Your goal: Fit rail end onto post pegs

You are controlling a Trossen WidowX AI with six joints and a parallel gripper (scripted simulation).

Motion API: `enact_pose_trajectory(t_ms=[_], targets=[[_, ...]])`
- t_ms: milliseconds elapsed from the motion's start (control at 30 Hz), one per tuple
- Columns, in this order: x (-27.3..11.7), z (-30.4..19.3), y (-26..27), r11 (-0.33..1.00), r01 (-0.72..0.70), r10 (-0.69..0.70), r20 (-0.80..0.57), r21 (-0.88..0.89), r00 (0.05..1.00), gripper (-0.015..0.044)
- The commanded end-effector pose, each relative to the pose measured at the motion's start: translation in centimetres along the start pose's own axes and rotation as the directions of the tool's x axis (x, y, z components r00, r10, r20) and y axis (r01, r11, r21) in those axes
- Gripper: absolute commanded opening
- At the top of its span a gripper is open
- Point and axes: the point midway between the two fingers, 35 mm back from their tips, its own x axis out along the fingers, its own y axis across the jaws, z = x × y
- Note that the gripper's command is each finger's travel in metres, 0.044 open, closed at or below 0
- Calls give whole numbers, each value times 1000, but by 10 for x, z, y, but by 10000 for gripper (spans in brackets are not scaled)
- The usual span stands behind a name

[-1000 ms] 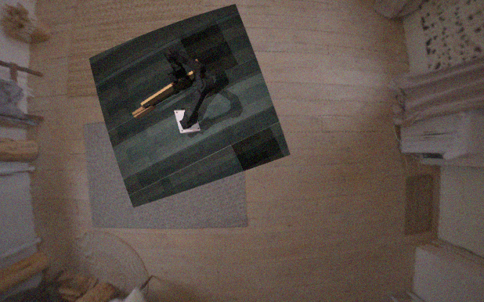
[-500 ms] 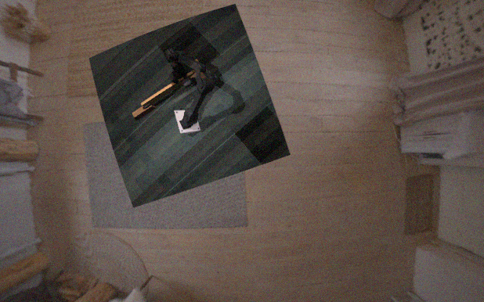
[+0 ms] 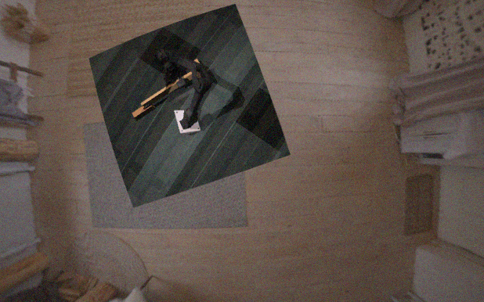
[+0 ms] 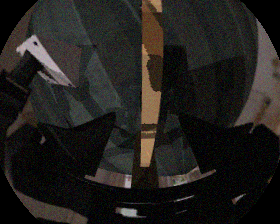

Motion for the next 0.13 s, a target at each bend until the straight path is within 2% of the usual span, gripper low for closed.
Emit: enact_pose_trajectory(t_ms=[0, 100], targets=[[-1, 1, 0, 1000, 0, 0, 3, 4, 1000, 440], [-1, 1, 0, 1000, 0, 0, 3, 4, 1000, 440]])
